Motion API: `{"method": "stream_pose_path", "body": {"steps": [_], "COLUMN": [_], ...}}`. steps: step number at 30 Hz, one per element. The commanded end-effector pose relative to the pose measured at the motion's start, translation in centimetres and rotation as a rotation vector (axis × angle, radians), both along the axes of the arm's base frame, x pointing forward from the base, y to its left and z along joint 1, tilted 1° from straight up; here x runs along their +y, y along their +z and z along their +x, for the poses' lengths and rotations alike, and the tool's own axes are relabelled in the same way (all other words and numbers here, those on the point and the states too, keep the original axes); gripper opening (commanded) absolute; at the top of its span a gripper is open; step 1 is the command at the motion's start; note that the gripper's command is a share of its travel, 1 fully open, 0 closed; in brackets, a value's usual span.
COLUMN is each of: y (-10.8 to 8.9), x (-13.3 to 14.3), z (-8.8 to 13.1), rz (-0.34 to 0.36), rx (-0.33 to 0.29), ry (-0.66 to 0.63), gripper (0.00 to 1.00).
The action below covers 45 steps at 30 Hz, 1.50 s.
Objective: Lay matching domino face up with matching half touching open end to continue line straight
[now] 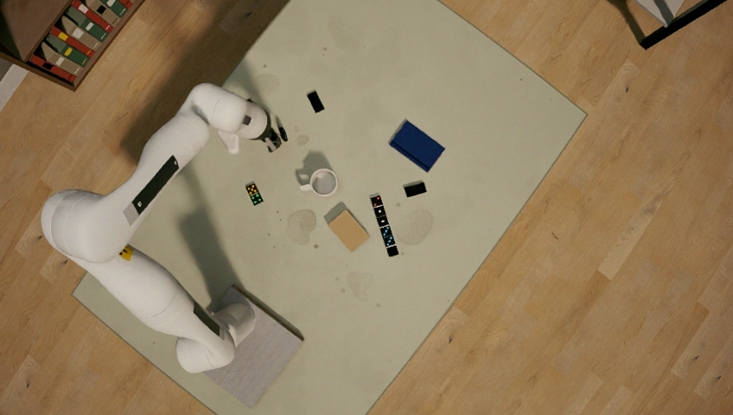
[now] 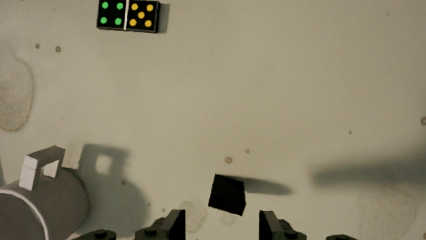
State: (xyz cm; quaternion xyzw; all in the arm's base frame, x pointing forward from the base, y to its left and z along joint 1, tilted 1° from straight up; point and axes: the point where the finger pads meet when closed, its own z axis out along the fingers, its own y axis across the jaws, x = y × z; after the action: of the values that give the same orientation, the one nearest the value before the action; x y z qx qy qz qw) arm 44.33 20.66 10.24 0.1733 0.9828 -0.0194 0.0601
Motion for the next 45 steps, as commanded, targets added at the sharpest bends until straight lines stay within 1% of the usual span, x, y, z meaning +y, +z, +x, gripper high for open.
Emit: {"method": "stream_pose_path", "body": {"steps": [1,6,9,16,23,25,32,40,42,45], "y": [0.0,-0.3,-0.3,-0.8,-1.3,-1.3,-1.9,-2.6,-2.6,-2.8], "x": [0.0,0.0,0.0,-0.1,-0.2,-0.2,-0.3,-0.4,-0.4,-0.4], "z": [0.0,-0.1,-0.1,-0.3,-0.6,-0.6,-0.8,-1.0,-1.0,-1.0], "rz": [-0.003,-0.013,-0.015,-0.033,-0.052,-0.052,-0.068,-0.081,-0.081,-0.083], "rx": [0.004,0.016,0.019,0.045,0.077,0.077,0.113,0.153,0.153,0.165], "ry": [0.029,0.101,0.118,0.269,0.467,0.467,0.707,1.021,1.021,1.146], "gripper": [0.49,0.49,0.49,0.49,0.49,0.49,0.49,0.49,0.49,0.49]}}
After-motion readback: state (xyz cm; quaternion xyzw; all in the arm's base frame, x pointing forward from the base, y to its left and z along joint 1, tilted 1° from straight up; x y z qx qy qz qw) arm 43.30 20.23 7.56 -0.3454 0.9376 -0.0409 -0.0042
